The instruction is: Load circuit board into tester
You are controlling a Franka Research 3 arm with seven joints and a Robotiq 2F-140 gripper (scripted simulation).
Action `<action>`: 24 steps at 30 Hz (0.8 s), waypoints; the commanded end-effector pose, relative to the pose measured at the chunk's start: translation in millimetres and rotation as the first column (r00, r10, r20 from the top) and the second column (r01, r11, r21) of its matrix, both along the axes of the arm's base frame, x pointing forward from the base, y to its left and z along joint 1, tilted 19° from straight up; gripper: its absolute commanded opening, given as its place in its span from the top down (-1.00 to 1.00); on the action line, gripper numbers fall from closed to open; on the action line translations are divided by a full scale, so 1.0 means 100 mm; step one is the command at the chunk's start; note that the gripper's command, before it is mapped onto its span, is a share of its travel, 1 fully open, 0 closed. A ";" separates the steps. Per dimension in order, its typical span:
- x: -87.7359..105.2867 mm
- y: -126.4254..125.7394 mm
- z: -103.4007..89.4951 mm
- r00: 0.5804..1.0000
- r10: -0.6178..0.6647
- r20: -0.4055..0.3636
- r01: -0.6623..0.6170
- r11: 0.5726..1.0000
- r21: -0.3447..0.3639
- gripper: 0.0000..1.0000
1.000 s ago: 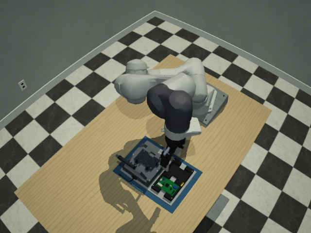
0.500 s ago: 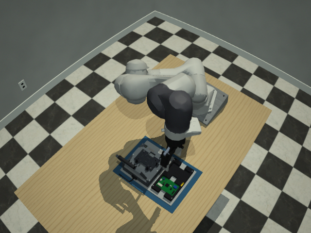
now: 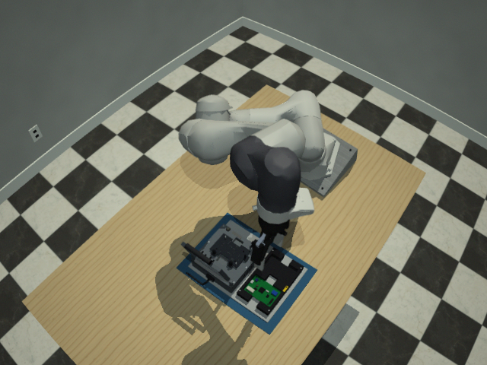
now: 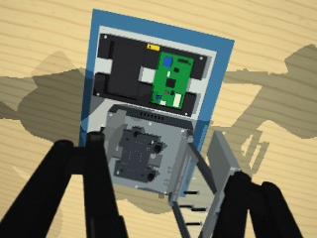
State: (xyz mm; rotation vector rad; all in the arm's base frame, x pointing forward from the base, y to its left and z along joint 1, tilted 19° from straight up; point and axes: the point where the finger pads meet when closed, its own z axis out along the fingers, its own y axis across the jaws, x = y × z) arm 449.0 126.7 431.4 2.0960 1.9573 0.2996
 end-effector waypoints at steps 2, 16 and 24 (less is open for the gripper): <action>0.06 -0.01 -0.10 1.000 -0.003 0.004 0.003 1.000 0.002 -0.16; 0.22 -0.03 -0.57 1.000 -0.003 0.004 0.003 1.000 0.002 -0.16; 0.36 -0.05 -0.98 1.000 -0.003 0.004 0.003 1.000 0.002 -0.16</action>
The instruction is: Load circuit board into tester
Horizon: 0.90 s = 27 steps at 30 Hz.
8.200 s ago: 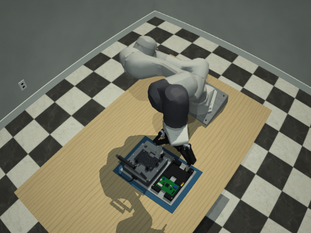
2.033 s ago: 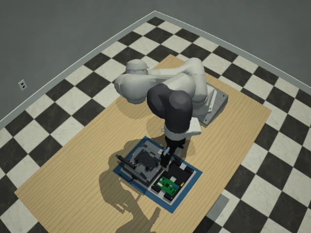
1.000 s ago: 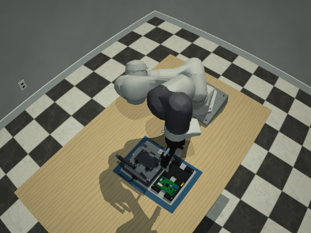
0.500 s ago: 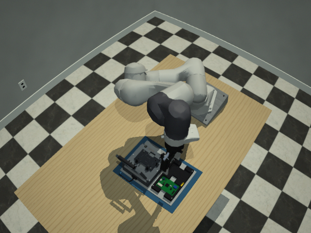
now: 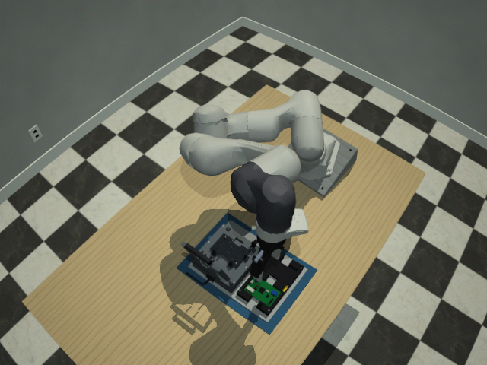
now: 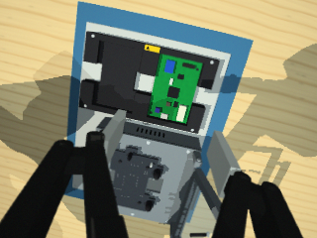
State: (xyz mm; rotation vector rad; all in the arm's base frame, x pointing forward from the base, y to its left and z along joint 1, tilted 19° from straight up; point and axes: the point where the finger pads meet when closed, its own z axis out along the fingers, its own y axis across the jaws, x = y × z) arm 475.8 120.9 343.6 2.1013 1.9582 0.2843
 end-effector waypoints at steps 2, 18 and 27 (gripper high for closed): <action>0.13 0.00 -0.21 1.000 0.000 0.014 0.000 1.000 0.007 -0.16; 0.35 -0.03 -0.83 1.000 0.000 0.014 0.000 1.000 0.007 -0.16; 0.41 -0.04 -1.02 1.000 0.000 0.014 0.000 1.000 0.007 -0.16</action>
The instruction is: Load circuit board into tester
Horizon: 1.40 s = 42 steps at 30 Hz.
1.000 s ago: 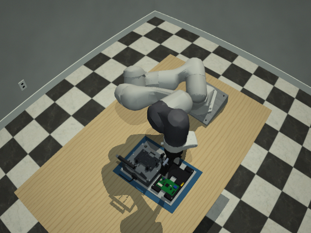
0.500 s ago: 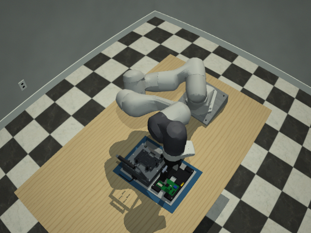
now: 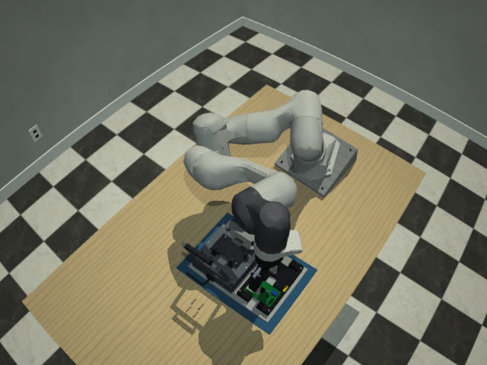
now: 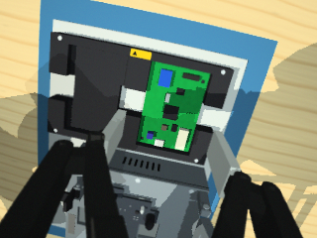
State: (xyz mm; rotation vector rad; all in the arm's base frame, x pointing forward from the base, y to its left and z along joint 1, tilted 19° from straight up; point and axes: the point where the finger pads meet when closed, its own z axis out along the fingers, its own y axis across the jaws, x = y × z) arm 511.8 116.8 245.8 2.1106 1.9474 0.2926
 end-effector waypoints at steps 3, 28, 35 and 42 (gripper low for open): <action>0.07 0.00 -0.10 1.000 0.009 0.010 -0.009 1.000 0.001 -0.16; 0.11 -0.01 -0.21 1.000 0.009 0.010 -0.009 1.000 0.001 -0.16; 0.11 -0.01 -0.21 1.000 0.009 0.010 -0.009 1.000 0.001 -0.16; 0.11 -0.01 -0.21 1.000 0.009 0.010 -0.009 1.000 0.001 -0.16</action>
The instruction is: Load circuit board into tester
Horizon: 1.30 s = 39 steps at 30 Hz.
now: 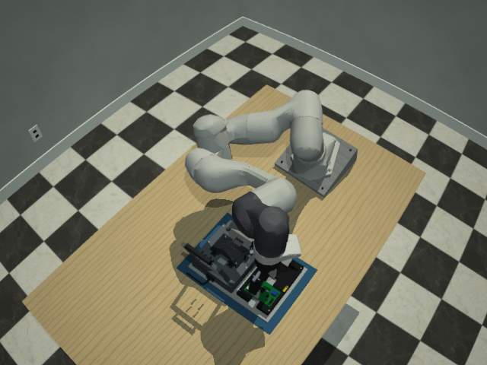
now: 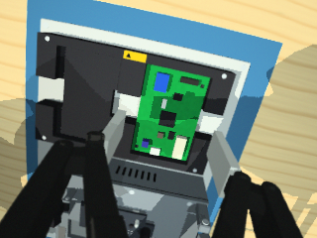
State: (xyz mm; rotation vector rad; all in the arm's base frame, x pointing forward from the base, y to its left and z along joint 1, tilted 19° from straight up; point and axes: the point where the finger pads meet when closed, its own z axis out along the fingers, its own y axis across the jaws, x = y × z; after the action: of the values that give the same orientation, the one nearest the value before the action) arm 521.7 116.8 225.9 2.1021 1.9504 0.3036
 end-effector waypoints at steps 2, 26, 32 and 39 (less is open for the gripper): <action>0.01 -0.01 -0.01 1.000 0.002 0.002 -0.002 1.000 -0.001 -0.16; 0.02 -0.01 -0.03 1.000 0.002 0.002 -0.002 1.000 -0.001 -0.16; 0.04 -0.01 -0.09 1.000 0.002 0.002 -0.002 1.000 -0.001 -0.16; 0.07 -0.02 -0.17 1.000 0.002 0.002 -0.002 1.000 -0.001 -0.16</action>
State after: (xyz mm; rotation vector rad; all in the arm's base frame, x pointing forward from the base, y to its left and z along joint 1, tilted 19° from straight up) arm 525.5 115.6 210.5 2.1057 1.9499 0.2977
